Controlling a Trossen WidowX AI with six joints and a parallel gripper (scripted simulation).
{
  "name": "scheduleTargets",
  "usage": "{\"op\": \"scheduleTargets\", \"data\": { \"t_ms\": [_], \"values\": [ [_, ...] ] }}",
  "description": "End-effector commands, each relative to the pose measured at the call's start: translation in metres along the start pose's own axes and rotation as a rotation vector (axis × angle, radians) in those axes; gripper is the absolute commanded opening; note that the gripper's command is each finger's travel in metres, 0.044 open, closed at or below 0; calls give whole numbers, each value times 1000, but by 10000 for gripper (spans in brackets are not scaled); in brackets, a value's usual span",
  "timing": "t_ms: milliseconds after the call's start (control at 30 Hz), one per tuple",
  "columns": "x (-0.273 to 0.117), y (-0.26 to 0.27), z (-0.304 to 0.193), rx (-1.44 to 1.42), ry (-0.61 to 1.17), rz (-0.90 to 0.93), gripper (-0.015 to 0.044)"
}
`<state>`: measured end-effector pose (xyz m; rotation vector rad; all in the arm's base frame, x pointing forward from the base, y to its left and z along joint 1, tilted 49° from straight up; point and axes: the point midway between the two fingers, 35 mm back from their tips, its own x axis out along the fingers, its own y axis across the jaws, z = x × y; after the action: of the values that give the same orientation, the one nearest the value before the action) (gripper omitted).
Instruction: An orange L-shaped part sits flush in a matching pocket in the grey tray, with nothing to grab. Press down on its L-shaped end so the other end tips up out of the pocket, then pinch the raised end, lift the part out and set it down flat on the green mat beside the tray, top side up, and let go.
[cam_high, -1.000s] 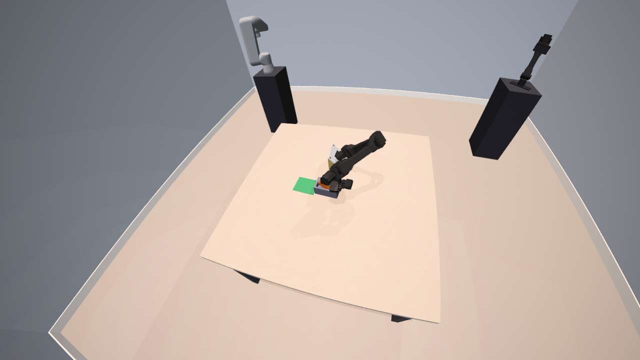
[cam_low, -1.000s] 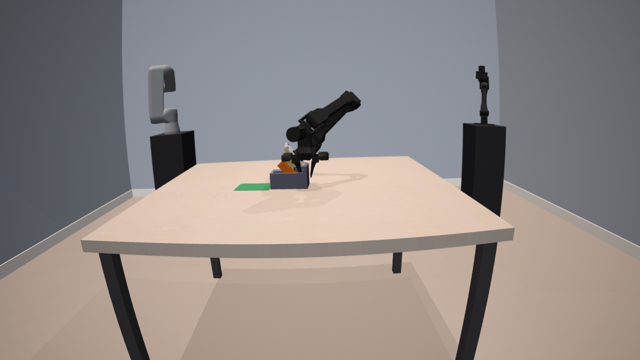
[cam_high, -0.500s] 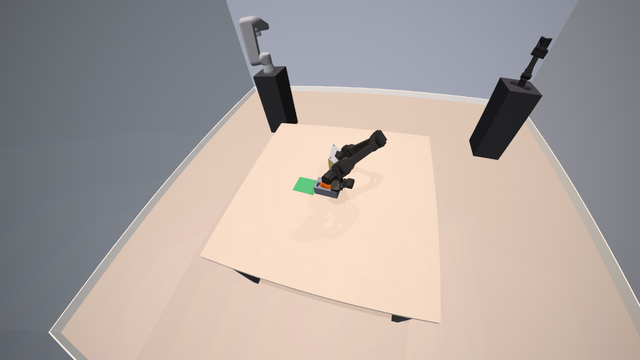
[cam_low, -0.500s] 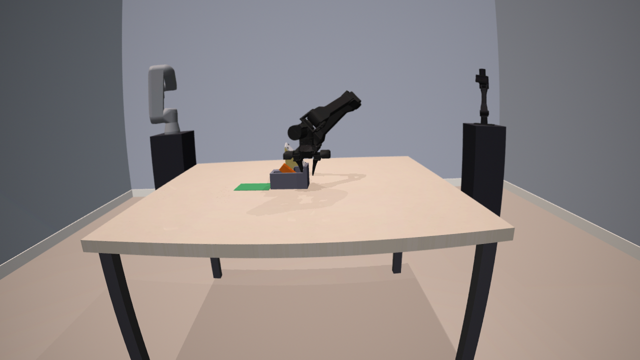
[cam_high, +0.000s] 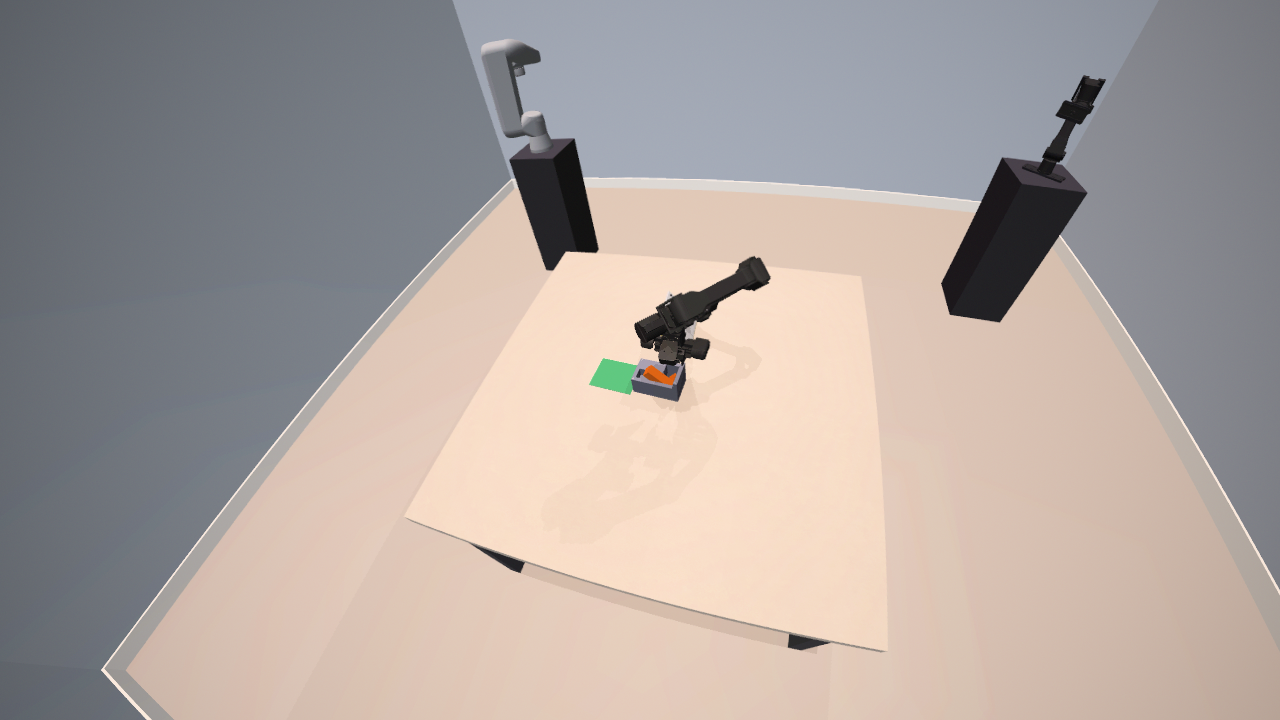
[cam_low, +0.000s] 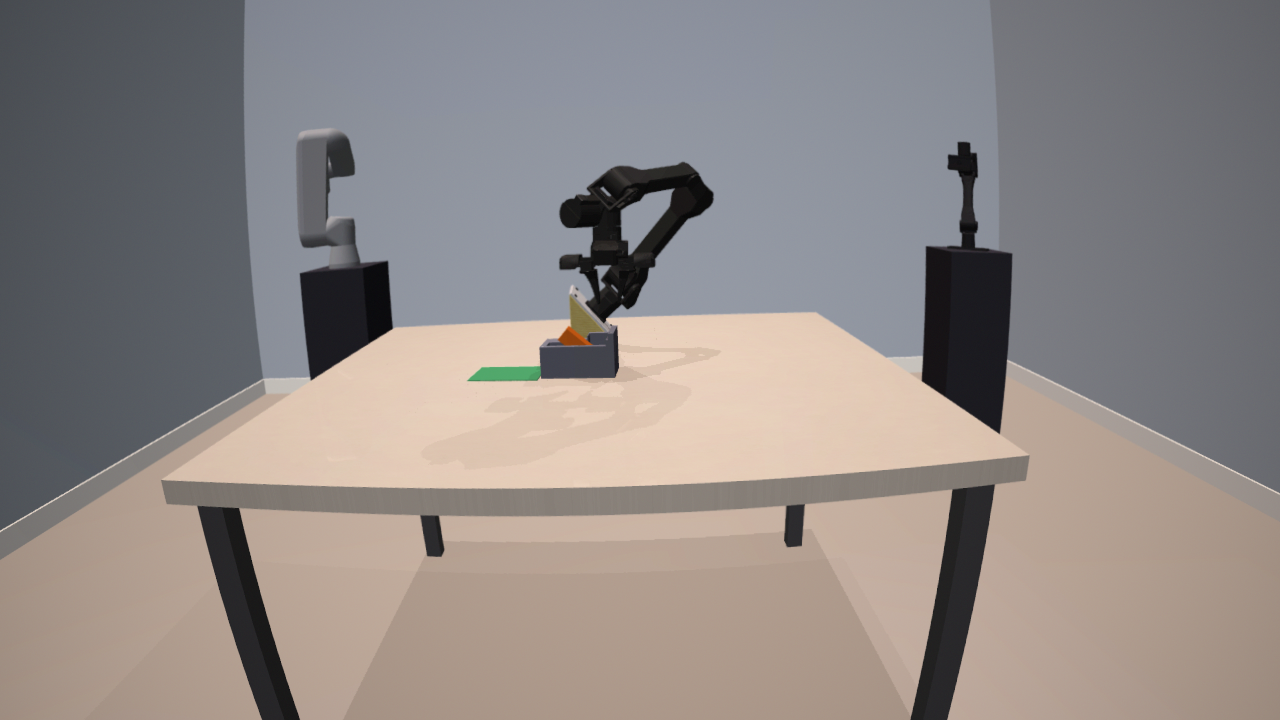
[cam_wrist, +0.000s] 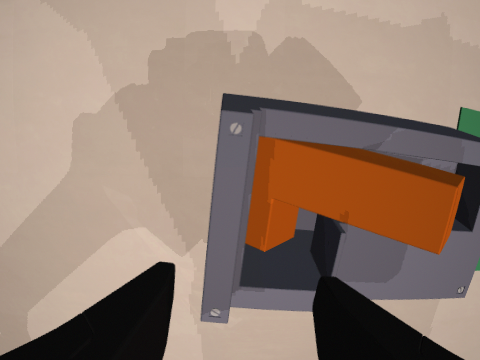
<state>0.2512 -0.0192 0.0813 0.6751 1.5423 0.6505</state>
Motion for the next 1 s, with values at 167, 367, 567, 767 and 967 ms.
{"op": "scheduleTargets", "data": {
  "t_ms": [167, 367, 567, 767, 967],
  "values": [
    [0, 0, 0, 0, 0, 0, 180],
    [0, 0, 0, 0, 0, 0, 180],
    [0, 0, 0, 0, 0, 0, 180],
    [0, 0, 0, 0, 0, 0, 180],
    [-1, -13, 3, -284, 4, -1, 280]
  ]
}}
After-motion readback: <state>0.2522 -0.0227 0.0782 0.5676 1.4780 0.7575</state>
